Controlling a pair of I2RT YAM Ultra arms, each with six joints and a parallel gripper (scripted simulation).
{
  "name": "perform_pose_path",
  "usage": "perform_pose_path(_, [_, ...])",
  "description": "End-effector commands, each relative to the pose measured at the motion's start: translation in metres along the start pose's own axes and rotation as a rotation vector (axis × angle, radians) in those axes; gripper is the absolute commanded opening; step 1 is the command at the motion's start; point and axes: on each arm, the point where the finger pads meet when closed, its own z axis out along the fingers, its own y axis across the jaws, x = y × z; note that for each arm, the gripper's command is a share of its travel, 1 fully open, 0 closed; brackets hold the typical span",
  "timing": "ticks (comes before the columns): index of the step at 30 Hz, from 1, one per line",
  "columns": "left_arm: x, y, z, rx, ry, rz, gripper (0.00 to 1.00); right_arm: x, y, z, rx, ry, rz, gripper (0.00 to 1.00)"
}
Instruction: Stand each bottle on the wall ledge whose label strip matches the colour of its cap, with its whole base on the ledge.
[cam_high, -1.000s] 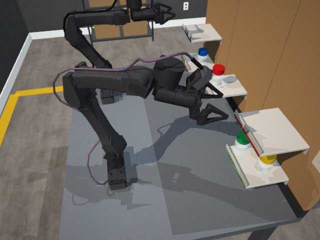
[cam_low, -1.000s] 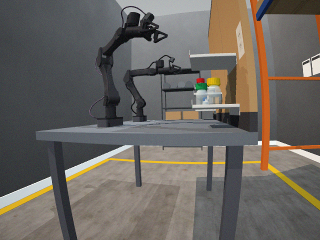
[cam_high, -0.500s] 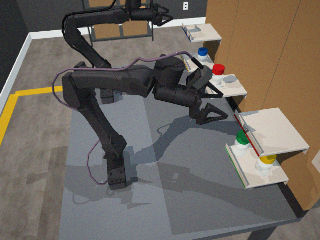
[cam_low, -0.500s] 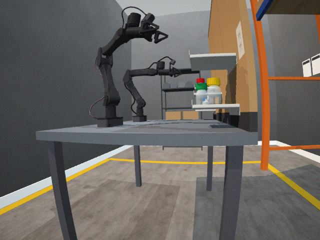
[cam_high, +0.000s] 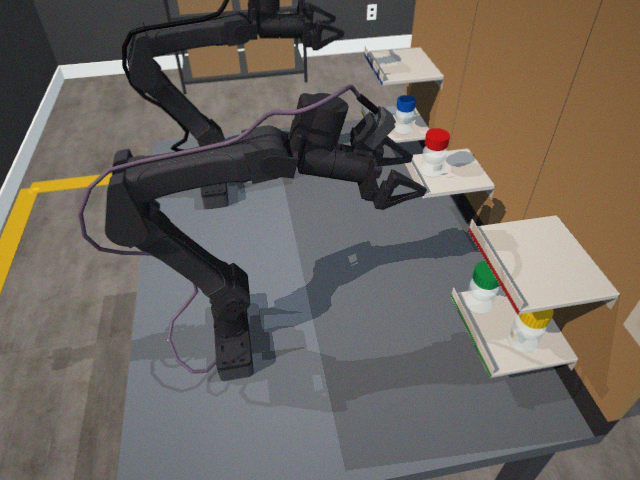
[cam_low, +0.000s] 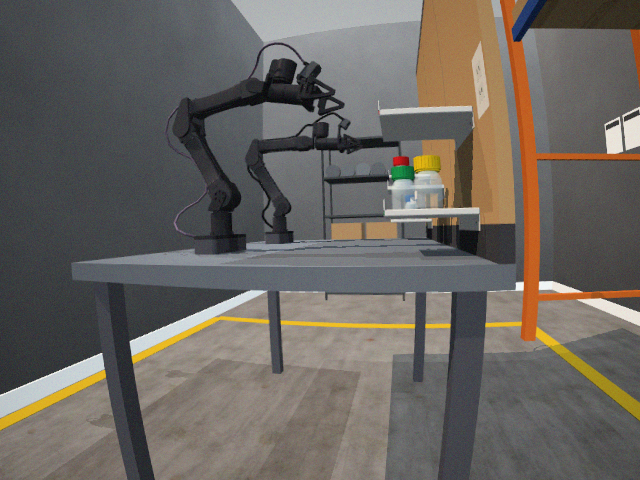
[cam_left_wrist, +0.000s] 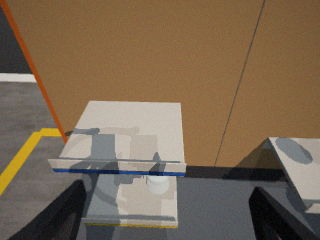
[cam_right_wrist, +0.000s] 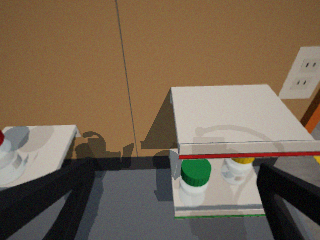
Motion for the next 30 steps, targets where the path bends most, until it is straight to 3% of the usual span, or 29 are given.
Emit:
perform_pose_path(1, [-0.019,0.002,-0.012,-0.004,-0.042,0.016,1.0,-0.005,0.017,-0.001,0.069,-0.066,0.026,1.0])
perform_pose_path(8, [-0.02,0.002,-0.012,-0.005,-0.042,0.016,1.0,0.019,0.121,0.002,-0.091,-0.058,-0.006,1.0])
perform_pose_path(10, [-0.02,0.002,-0.012,-0.005,-0.042,0.016,1.0,0.019,0.121,0.002,-0.091,-0.058,-0.006,1.0])
perform_pose_path(13, [-0.02,0.002,-0.012,-0.005,-0.042,0.016,1.0,0.026,0.166,-0.004,-0.168,-0.061,-0.02,1.0])
perform_pose_path(17, [-0.02,0.002,-0.012,-0.005,-0.042,0.016,1.0,0.033,0.202,-0.006,-0.222,-0.058,-0.032,1.0])
perform_pose_path(23, [-0.02,0.002,-0.012,-0.005,-0.042,0.016,1.0,0.047,0.226,-0.007,-0.257,-0.03,-0.066,1.0])
perform_pose_path(30, [-0.02,0.002,-0.012,-0.005,-0.042,0.016,1.0,0.044,0.225,-0.008,-0.263,-0.035,-0.062,1.0])
